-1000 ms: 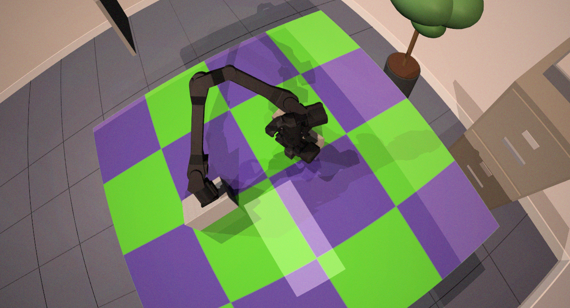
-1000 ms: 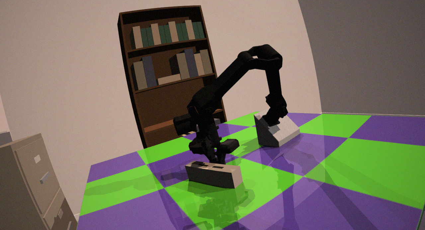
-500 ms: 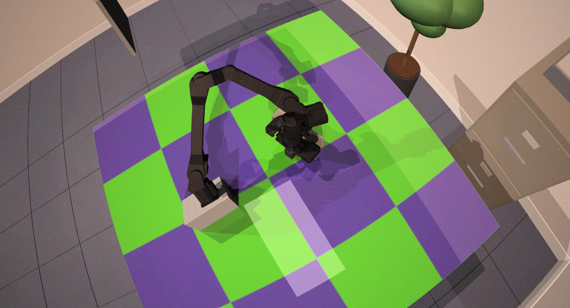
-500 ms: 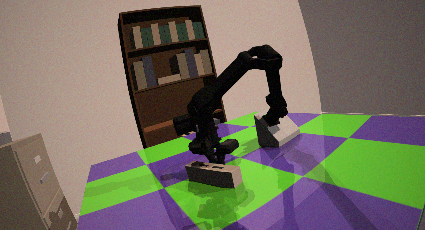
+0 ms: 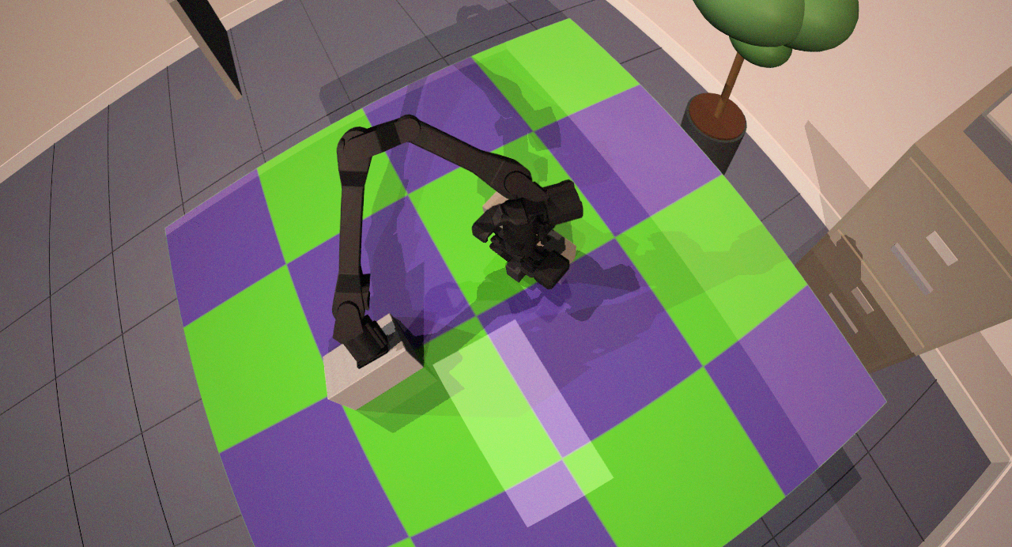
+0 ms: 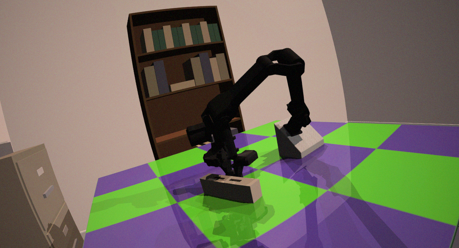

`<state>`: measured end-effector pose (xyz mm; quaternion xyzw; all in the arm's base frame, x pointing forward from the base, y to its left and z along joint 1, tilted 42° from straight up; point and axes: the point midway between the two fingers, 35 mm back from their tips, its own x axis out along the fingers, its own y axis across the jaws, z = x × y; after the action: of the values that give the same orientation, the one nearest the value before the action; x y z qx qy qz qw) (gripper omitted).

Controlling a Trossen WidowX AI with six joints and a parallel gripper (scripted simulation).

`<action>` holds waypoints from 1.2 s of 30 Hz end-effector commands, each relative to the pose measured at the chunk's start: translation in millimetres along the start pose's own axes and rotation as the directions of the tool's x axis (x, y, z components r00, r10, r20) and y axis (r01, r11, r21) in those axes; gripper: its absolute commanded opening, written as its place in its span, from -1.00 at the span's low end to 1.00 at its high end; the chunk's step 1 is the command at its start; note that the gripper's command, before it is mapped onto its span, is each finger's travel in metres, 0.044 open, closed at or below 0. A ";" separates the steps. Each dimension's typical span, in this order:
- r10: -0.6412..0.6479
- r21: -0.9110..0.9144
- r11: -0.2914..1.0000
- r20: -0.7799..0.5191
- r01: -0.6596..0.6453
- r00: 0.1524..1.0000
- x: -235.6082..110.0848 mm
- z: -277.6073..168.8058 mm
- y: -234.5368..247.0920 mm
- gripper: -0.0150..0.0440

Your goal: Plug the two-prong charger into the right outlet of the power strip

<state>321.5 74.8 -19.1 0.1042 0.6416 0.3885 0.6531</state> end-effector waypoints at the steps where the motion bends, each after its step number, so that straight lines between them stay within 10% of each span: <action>1: 0.003 0.004 1.000 0.004 -0.003 1.000 -0.8 1.8 0.3 -0.49; 36: 0.003 0.003 1.000 0.004 -0.003 1.000 -0.9 3.9 0.3 -0.49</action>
<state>324.5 75.9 -18.5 0.1042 0.6416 0.3886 0.6531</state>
